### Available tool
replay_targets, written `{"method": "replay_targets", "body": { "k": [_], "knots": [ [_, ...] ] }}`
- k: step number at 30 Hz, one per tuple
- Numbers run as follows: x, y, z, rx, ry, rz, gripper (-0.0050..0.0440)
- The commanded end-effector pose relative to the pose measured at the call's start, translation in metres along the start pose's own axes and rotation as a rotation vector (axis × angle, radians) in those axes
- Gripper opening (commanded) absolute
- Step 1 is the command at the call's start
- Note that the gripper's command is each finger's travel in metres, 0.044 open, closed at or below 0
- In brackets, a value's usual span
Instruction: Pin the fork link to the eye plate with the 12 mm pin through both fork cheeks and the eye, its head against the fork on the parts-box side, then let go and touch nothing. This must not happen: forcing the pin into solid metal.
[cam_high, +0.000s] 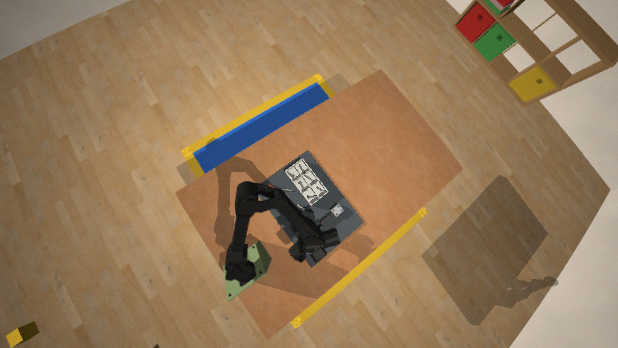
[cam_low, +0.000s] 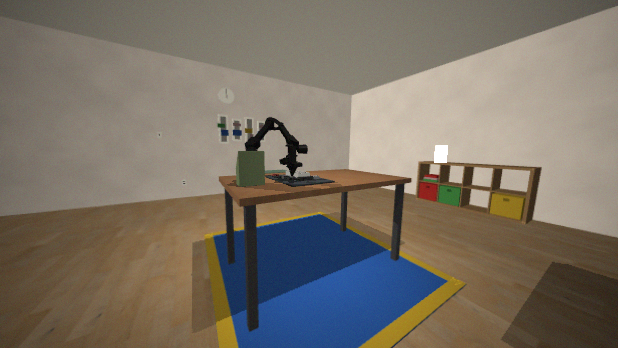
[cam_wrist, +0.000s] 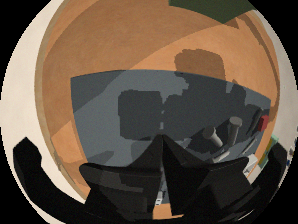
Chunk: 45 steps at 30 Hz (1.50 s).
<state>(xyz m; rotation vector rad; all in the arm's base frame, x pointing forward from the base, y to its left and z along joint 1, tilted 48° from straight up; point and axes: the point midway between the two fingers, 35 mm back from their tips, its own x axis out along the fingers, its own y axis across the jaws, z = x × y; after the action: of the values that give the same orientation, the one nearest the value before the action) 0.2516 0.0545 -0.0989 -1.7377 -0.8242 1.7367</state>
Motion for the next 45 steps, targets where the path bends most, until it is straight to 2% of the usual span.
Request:
{"method": "replay_targets", "body": {
  "k": [1,6,14,18,45],
  "knots": [
    [-0.002,-0.001,0.007,-0.011,0.004,0.004,0.0],
    [-0.001,-0.001,0.007,-0.011,0.004,0.004,0.0],
    [0.024,-0.001,0.008,-0.011,0.004,0.004,0.0],
    [0.027,-0.001,0.008,-0.011,0.004,0.004,0.0],
    [0.025,-0.001,-0.003,-0.011,0.004,0.004,0.0]
  ]
}}
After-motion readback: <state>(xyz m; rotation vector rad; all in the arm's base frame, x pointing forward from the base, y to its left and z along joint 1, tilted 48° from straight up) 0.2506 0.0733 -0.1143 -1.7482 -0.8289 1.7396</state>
